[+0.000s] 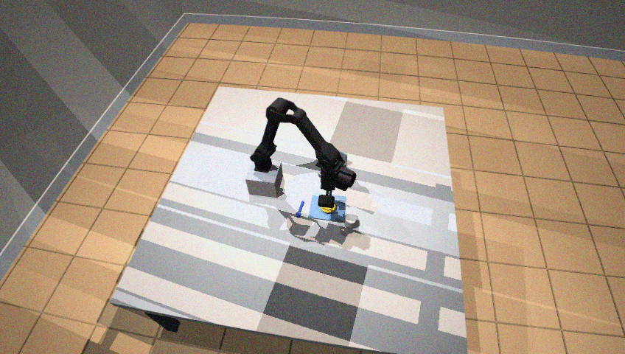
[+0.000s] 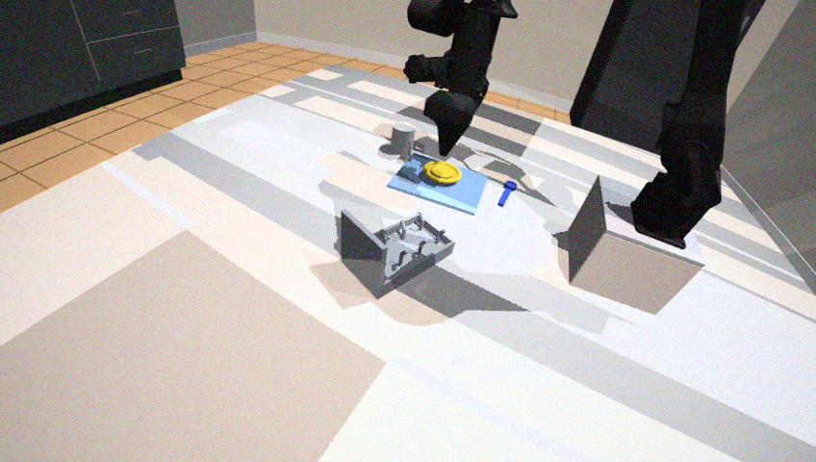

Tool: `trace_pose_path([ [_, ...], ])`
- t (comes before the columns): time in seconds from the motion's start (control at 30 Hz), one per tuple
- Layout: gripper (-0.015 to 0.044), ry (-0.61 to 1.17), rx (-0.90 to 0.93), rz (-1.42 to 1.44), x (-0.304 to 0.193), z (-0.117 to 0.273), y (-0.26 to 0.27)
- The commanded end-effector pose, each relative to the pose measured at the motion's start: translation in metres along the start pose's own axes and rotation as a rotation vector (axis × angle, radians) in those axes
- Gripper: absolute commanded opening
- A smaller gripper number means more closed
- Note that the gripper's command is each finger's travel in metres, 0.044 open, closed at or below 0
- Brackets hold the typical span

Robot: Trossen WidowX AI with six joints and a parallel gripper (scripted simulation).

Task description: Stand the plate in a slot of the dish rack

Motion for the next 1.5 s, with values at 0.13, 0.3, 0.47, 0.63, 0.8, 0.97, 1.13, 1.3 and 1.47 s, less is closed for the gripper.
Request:
trace_pose_path([
  [0.13,0.04,0.013,-0.001,0.004,-0.001,-0.012,-0.003],
  [0.3,0.04,0.013,-0.001,0.004,0.0,-0.02,-0.003],
  [0.47,0.04,0.013,-0.001,0.004,0.0,-0.028,-0.003],
  [0.63,0.04,0.013,-0.001,0.004,0.001,-0.036,-0.003],
  [0.8,0.04,0.013,0.0,0.004,0.001,-0.044,-0.003],
  [0.97,0.04,0.013,0.0,0.004,0.002,-0.052,-0.003],
  [1.13,0.04,0.013,0.0,0.004,0.001,-0.061,-0.002],
  [1.3,0.04,0.013,0.0,0.004,0.001,-0.065,-0.002],
  [1.47,0.0373,0.013,0.0,0.004,0.001,-0.065,-0.002],
])
Point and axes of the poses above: the point midway between the two fingers, 35 mm back from their tips, its own z axis back along the fingers, its own y axis across the jaws, x = y × z, the point moved 1 cm from there along z, back along the fingers, and after that the axes turned 8 degrees about -z, right-handed, at the moved point
